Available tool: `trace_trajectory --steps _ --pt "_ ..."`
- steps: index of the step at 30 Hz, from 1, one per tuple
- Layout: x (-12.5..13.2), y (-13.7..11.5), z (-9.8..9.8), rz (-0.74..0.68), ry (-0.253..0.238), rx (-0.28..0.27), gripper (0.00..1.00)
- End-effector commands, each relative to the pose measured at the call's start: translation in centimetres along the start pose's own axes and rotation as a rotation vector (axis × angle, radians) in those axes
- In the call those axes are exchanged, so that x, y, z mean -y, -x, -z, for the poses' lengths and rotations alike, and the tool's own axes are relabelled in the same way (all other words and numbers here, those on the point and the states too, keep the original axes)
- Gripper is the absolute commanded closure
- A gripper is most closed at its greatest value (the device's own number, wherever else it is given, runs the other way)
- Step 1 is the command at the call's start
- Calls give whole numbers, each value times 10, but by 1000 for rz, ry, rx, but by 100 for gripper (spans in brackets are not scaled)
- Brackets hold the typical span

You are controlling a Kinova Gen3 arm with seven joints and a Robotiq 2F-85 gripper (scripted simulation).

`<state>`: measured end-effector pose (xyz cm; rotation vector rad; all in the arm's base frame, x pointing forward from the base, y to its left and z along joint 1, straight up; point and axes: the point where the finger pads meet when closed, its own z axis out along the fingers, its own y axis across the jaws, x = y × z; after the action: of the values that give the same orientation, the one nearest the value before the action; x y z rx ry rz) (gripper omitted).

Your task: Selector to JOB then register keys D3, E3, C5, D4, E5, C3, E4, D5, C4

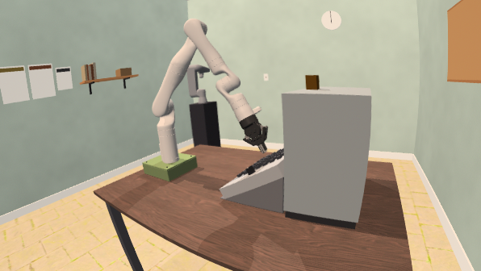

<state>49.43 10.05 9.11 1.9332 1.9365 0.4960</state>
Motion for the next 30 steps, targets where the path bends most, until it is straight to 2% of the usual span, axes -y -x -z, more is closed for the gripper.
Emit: trace_trajectory --steps 1,8,14,16,23,30 --pt "1 -5 3 14 -5 -8 90" --pt "-4 -1 3 14 -5 -8 90" --pt "-31 22 3 10 0 -9 90" --pt "-31 22 3 10 0 -9 90" --pt "-62 53 3 10 -1 -9 90" --pt "-71 62 3 10 -1 -10 90"
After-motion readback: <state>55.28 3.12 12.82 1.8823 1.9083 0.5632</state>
